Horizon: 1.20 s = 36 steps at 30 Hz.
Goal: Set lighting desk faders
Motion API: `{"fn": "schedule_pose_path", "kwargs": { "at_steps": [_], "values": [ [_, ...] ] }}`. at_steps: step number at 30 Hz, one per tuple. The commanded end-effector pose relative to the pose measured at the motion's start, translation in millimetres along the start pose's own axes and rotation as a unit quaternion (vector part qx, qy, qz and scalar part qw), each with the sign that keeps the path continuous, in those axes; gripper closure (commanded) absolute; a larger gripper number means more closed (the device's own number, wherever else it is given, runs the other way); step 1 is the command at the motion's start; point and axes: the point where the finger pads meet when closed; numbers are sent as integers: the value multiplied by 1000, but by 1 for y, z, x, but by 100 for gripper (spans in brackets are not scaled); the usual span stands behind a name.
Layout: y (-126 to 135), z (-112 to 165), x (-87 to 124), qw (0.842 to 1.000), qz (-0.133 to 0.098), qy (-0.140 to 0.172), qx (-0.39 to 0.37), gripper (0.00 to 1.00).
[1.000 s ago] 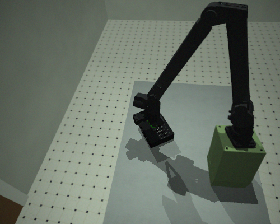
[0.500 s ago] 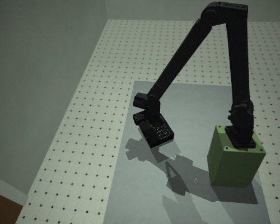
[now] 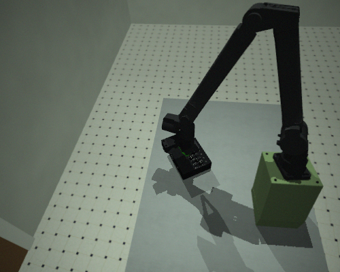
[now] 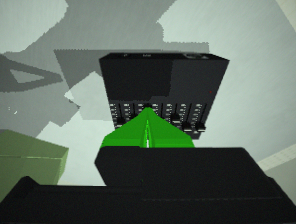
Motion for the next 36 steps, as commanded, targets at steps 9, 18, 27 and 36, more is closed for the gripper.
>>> {"fn": "schedule_pose_path", "kwargs": {
  "at_steps": [9,18,27,36],
  "values": [
    [-12,-10,-5,1000,8,-11,-5,100],
    [-13,-11,-12,1000,8,-12,-4,100],
    [-12,-12,-11,1000,9,-13,-3,100],
    [-13,-11,-18,1000,9,-13,-4,100]
  ]
}}
Point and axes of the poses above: the point where the finger pads meet when closed, its own x axis back along the fingers, its own y axis across the jaws, z = x × y, and after that the axes turned 14 degrees about -x, right-handed
